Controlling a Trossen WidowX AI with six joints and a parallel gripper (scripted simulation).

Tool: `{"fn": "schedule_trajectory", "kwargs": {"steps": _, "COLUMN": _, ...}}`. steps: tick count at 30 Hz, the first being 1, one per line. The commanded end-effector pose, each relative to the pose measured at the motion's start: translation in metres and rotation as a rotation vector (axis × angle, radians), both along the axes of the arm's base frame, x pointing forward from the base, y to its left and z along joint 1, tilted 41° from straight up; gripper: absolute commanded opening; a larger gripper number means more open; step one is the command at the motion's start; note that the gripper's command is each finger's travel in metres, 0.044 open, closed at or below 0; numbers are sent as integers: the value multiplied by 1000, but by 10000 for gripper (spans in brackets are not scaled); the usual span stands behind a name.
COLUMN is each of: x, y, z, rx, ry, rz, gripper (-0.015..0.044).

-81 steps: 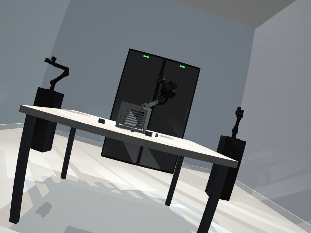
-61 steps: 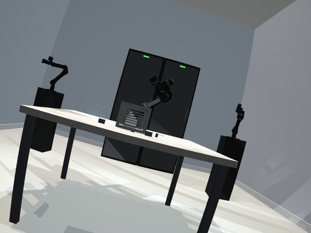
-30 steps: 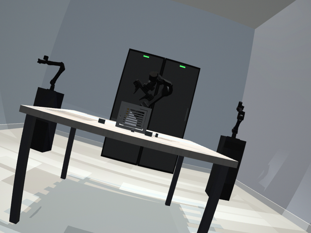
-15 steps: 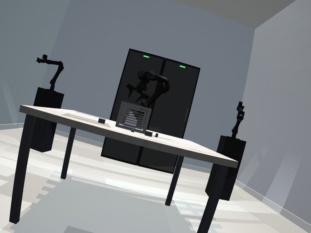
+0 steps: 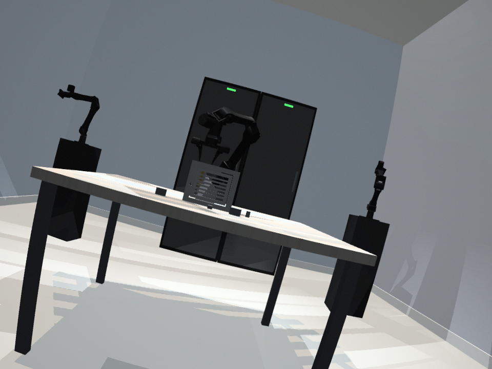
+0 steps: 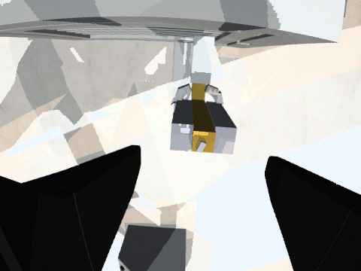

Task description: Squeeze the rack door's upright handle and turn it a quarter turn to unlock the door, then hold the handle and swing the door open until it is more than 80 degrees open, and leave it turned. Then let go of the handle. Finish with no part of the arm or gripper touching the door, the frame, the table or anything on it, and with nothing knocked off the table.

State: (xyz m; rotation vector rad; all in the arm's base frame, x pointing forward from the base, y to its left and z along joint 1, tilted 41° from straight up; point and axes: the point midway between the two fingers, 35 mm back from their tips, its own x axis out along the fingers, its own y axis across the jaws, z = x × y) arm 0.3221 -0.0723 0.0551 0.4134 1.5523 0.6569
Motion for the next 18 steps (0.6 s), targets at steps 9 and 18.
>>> {"fn": "schedule_trajectory", "kwargs": {"steps": 9, "x": 1, "y": 6, "z": -10, "rx": 23, "ry": 8, "rz": 0, "gripper": 290}}
{"fn": "schedule_trajectory", "kwargs": {"steps": 18, "x": 0, "y": 15, "z": -22, "rx": 23, "ry": 8, "rz": 0, "gripper": 290}}
